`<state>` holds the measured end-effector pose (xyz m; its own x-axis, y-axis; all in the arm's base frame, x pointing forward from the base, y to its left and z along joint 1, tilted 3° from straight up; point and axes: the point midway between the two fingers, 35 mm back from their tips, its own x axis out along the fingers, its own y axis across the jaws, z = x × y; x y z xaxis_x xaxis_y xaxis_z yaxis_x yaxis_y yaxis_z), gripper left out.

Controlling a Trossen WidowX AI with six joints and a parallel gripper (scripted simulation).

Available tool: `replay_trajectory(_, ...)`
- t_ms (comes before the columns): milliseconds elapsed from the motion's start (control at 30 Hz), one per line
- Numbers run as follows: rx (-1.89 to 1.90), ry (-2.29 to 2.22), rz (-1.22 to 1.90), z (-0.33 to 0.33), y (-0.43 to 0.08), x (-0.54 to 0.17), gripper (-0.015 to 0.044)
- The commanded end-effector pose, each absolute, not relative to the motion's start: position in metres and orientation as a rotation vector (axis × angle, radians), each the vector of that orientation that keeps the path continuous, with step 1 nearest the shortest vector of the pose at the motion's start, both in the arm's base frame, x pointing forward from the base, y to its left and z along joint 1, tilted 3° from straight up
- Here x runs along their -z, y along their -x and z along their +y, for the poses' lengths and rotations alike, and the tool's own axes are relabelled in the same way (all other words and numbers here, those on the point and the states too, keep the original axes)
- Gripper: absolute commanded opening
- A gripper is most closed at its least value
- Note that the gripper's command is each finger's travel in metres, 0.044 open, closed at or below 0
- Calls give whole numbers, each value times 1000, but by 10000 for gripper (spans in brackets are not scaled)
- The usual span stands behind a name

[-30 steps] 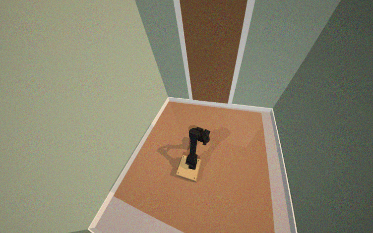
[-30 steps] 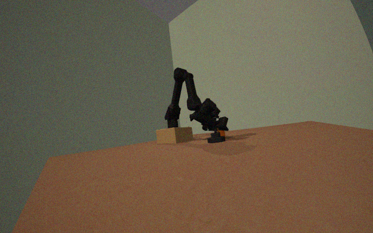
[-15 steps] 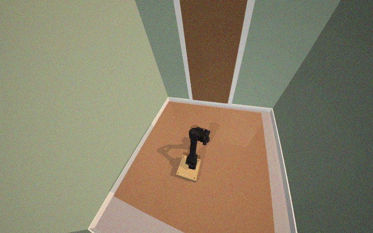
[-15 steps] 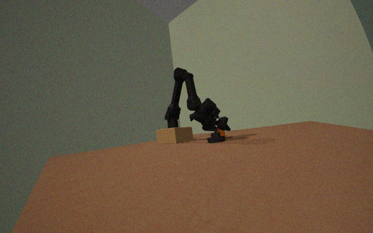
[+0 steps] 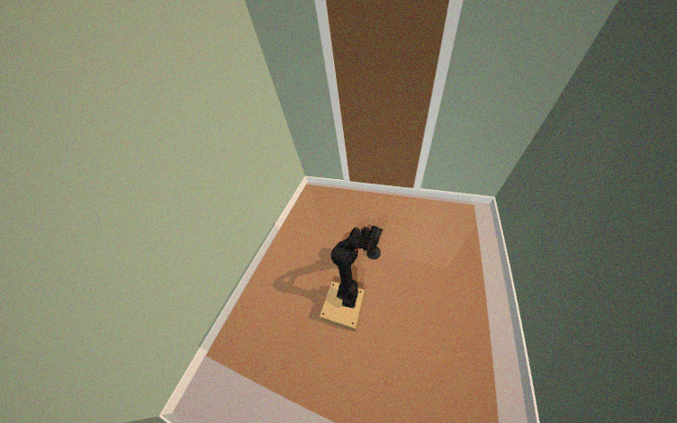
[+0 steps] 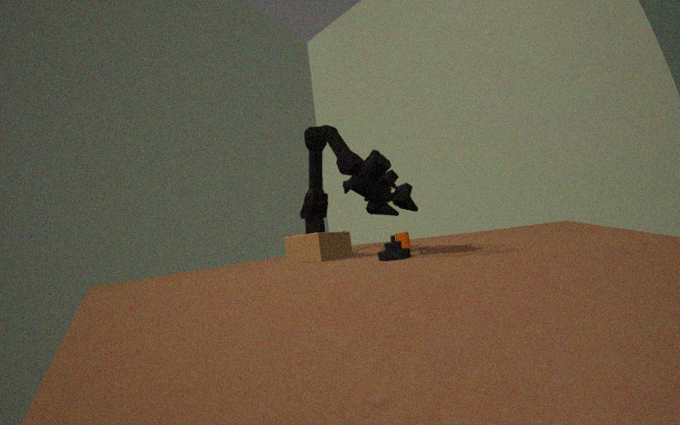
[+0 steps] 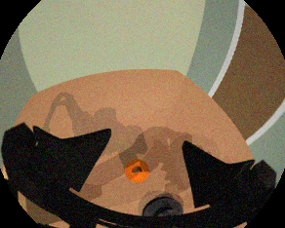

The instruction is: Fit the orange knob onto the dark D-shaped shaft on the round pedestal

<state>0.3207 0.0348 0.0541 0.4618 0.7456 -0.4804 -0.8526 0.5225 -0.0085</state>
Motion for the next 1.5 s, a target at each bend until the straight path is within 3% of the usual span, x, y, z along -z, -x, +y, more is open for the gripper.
replay_trajectory(0,-990,285,576,38,-323,-49,440)
replay_trajectory(367,-818,758,1356,36,-317,-76,440)
replay_trajectory(833,-801,756,1370,36,-316,-78,440)
replay_trajectory(1167,-109,33,1534,36,-316,-77,440)
replay_trajectory(1467,-57,-20,1537,36,-316,-77,440)
